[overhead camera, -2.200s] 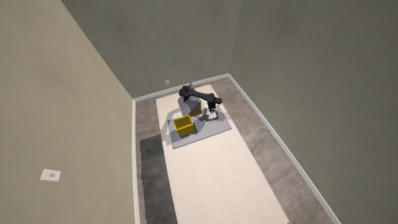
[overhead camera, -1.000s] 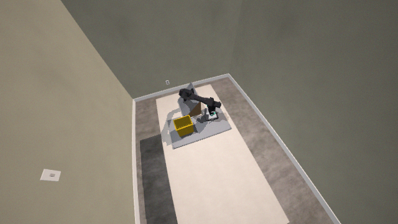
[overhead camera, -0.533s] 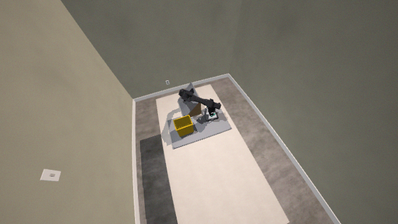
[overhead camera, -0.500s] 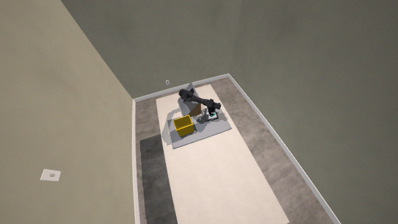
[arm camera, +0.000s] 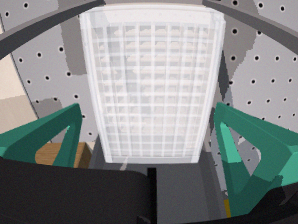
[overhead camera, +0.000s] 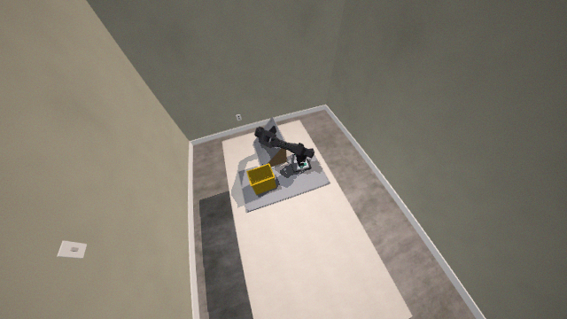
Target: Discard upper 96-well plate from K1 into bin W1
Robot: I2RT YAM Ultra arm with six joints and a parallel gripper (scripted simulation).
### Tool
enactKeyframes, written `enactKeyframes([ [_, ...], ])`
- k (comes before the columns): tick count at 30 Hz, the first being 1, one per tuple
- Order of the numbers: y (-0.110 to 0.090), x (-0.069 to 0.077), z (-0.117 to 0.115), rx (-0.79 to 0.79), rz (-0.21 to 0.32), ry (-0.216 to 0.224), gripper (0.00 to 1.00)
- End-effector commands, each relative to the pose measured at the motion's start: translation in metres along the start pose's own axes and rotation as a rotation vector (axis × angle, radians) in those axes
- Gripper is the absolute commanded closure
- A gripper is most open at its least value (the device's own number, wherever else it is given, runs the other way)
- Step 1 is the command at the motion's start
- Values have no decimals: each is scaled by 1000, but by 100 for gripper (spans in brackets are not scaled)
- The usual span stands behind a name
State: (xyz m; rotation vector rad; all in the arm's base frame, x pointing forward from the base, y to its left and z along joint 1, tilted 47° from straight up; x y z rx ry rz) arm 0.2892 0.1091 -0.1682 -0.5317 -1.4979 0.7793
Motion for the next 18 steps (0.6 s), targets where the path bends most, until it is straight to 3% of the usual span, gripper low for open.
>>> enactKeyframes([
  [1,3,2,-5,-2,-12,-26,0],
  [7,3,-8,-5,-2,-11,-26,0],
  [18,3,-11,-5,-2,-11,-26,0],
])
Point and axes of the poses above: the point where the finger pads meet when closed, its own x axis back along the fingers, its own z axis across the jaws, y = z × x, the point moved 4 cm from there along x, back along the fingers, and after that the axes turned 9 degrees about x, right-handed, at the moved point
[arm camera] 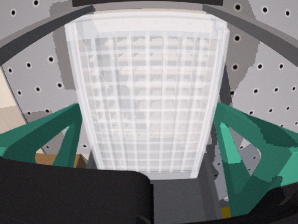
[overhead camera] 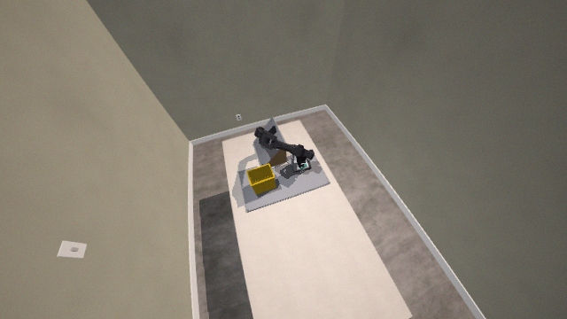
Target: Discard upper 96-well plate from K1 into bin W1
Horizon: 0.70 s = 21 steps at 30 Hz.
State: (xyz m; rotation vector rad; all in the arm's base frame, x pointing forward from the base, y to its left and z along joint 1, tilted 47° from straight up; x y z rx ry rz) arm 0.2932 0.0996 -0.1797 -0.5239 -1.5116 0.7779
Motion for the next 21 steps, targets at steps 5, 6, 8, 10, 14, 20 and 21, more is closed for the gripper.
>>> enactKeyframes([
  [5,1,4,-2,-1,-5,-14,0],
  [6,1,4,-2,-1,-5,-14,100],
  [8,1,4,-2,-1,-5,-14,100],
  [10,1,4,-2,-1,-5,-14,100],
  [14,1,4,-2,-1,-5,-14,100],
  [20,1,4,-2,-1,-5,-14,100],
  [21,1,4,-2,-1,-5,-14,100],
])
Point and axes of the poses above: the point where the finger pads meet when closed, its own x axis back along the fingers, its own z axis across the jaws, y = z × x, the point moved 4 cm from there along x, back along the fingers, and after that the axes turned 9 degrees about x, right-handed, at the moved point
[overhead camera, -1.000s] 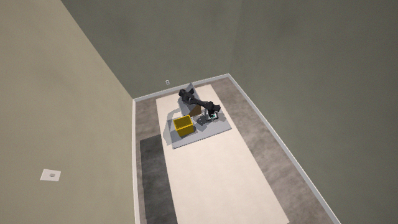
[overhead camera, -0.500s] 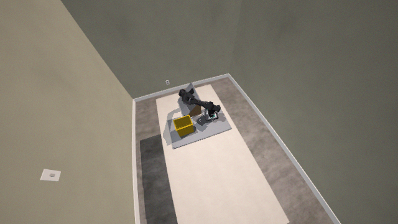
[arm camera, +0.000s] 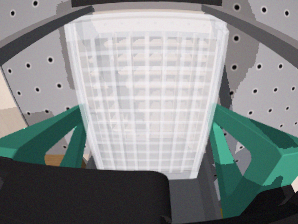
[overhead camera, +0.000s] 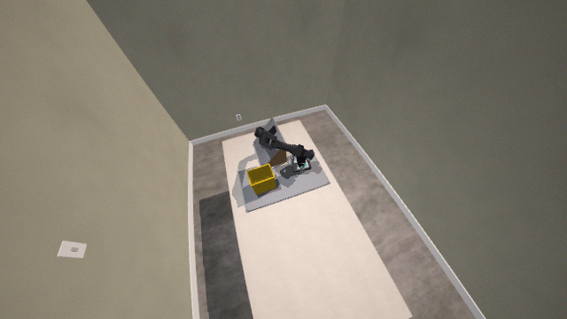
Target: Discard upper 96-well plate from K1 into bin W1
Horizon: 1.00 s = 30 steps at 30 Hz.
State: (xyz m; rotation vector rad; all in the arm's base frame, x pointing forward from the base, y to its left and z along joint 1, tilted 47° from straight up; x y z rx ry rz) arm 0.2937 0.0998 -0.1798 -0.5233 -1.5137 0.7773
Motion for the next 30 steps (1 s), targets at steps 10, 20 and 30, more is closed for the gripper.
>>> enactKeyframes([
  [10,1,4,-2,0,-4,-12,100],
  [20,1,4,-2,0,-4,-12,100],
  [30,1,19,-2,0,-5,-12,100],
])
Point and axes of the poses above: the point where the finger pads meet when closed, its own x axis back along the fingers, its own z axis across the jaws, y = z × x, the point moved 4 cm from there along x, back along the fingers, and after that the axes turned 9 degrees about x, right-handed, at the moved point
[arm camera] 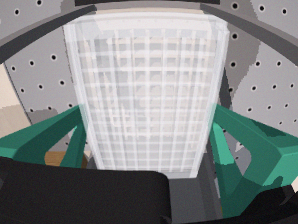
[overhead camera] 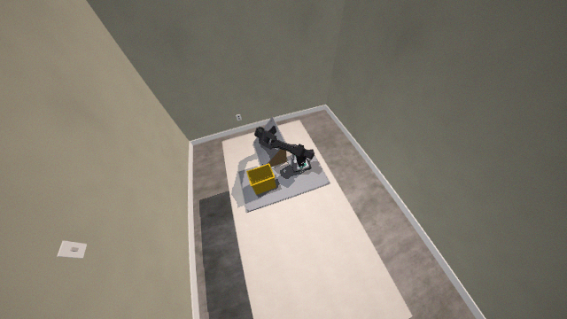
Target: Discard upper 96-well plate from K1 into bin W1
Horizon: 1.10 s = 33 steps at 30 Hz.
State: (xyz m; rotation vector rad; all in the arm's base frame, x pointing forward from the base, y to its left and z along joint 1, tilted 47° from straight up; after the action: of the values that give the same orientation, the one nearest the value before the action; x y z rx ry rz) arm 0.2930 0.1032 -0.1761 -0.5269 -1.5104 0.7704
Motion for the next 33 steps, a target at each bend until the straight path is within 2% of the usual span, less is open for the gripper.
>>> enactKeyframes([
  [1,2,16,-2,4,-3,-18,100],
  [33,2,63,-1,4,-4,-18,100],
])
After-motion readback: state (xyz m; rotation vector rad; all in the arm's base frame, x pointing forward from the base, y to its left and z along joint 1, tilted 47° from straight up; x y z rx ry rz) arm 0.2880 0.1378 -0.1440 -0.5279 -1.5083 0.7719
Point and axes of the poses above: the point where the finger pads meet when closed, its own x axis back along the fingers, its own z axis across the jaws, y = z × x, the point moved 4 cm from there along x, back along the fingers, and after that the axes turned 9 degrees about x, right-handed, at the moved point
